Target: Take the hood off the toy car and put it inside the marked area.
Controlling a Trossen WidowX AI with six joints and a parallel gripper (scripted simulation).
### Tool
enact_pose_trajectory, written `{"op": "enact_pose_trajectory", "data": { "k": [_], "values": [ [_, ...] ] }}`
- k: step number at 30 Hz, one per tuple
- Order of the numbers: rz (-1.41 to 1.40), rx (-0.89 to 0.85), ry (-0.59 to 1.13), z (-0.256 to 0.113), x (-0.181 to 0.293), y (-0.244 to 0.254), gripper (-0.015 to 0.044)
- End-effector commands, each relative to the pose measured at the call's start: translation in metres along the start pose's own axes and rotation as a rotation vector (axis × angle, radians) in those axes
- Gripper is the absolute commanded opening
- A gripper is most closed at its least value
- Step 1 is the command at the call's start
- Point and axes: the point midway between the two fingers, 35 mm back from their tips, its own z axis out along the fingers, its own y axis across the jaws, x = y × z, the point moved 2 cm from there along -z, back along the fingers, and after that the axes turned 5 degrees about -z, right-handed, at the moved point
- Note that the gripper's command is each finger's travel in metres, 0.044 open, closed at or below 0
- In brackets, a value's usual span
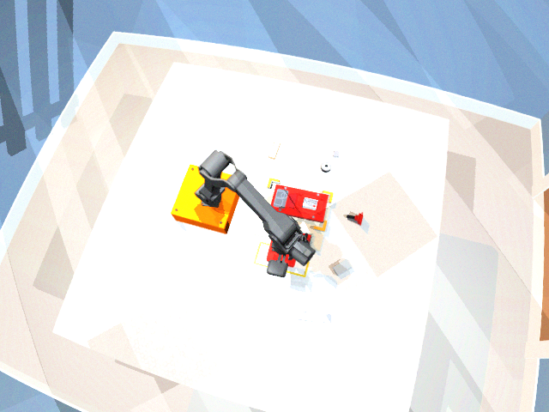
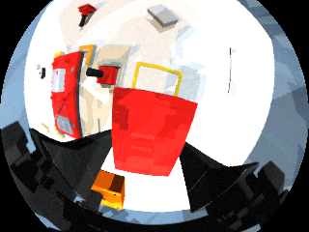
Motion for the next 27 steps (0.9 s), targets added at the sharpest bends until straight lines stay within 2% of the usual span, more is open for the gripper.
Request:
{"op": "enact_pose_trajectory", "data": {
  "k": [1, 27],
  "values": [
    [-0.003, -0.002, -0.003, 0.002, 0.000, 0.000, 0.0000],
    [-0.003, -0.002, -0.003, 0.019, -0.001, 0.000, 0.0000]
  ]
}}
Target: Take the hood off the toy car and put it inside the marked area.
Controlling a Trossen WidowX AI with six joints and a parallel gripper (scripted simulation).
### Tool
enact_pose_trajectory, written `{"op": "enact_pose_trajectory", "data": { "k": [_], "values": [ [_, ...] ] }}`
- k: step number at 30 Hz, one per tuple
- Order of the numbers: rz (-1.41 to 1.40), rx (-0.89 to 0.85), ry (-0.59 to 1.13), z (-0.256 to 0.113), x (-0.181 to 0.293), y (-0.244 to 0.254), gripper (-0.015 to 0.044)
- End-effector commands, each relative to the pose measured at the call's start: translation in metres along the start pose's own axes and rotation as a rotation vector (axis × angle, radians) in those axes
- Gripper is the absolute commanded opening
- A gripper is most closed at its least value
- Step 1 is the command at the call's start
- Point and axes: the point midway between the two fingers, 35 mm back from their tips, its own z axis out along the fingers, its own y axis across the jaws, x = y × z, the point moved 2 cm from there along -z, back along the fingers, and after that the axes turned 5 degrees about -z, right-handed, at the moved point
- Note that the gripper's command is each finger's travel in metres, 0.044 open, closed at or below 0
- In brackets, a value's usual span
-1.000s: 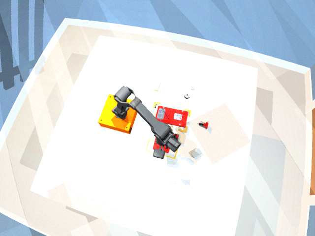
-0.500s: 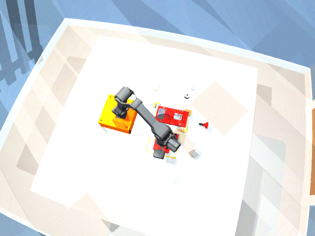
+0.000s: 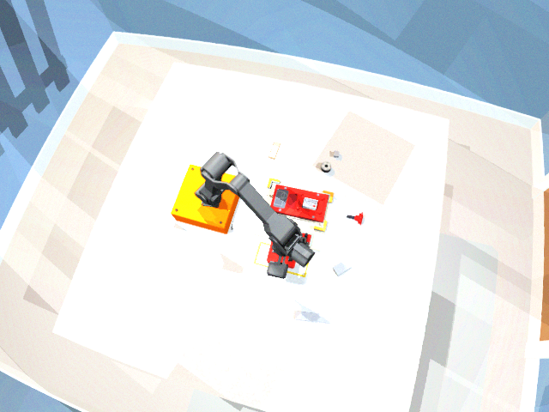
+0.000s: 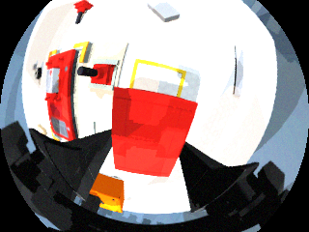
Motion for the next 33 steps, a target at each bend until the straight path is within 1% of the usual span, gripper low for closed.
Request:
{"op": "enact_pose_trajectory", "data": {
  "k": [1, 33],
  "values": [
    [-0.003, -0.002, -0.003, 0.002, 0.000, 0.000, 0.0000],
    [-0.003, -0.002, -0.003, 0.022, 0.001, 0.001, 0.0000]
  ]
}}
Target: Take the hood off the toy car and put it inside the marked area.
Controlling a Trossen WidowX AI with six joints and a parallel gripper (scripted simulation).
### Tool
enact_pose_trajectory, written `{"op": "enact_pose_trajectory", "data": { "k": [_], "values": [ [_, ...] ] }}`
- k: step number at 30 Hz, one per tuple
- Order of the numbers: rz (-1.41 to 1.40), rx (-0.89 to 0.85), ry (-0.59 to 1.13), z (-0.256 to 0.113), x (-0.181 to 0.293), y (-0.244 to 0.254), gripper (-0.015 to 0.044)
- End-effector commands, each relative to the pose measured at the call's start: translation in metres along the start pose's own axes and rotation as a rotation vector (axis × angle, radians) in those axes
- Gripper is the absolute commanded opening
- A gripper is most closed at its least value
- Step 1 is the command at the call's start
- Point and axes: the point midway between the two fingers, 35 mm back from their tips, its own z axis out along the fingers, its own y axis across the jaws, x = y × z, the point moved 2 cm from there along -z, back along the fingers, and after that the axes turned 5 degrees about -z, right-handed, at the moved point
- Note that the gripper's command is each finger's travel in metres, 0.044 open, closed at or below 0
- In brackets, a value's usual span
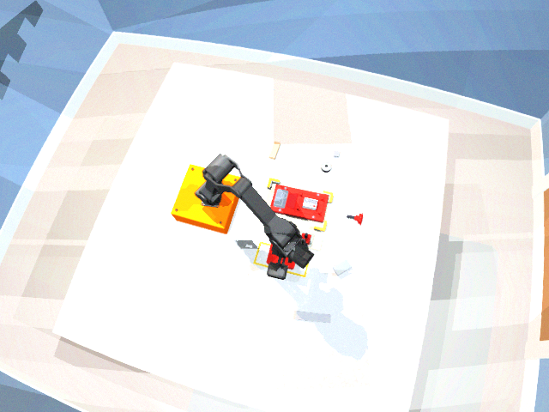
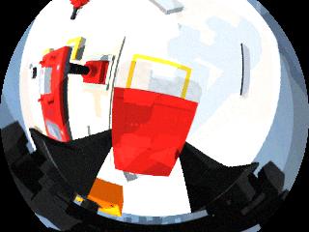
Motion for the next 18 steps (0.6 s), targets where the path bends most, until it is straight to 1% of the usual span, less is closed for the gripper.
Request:
{"op": "enact_pose_trajectory", "data": {
  "k": [1, 18],
  "values": [
    [-0.002, -0.002, -0.003, 0.0022, -0.0002, 0.0005, 0.0000],
    [-0.002, -0.002, -0.003, 0.0117, 0.0007, 0.0012, 0.0000]
  ]
}}
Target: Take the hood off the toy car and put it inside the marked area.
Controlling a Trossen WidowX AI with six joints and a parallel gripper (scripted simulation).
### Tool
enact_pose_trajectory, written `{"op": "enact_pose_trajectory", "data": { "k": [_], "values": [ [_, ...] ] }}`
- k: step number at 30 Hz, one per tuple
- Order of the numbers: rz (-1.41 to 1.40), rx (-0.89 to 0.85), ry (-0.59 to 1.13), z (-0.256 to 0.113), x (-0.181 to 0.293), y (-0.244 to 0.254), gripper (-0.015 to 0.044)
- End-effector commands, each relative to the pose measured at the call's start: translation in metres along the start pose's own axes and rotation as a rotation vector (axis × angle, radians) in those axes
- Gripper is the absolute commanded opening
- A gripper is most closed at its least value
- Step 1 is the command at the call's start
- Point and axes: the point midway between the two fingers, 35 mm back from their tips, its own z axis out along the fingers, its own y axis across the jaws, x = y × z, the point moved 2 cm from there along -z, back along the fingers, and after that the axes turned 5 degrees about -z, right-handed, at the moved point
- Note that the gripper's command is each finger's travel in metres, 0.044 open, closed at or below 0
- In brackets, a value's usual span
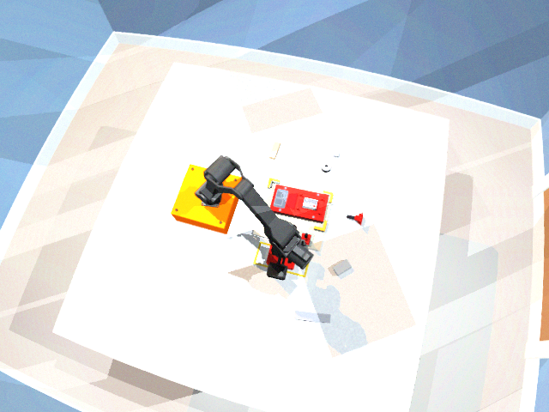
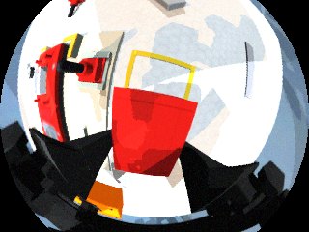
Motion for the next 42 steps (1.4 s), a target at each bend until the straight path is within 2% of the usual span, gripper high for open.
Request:
{"op": "enact_pose_trajectory", "data": {
  "k": [1, 40, 42],
  "values": [
    [-0.002, -0.002, -0.004, 0.001, 0.000, 0.000, 0.0000],
    [-0.002, -0.002, -0.004, 0.020, 0.000, 0.001, 0.0000],
    [-0.001, 0.000, 0.000, 0.019, 0.000, 0.000, 0.0053]
  ]
}}
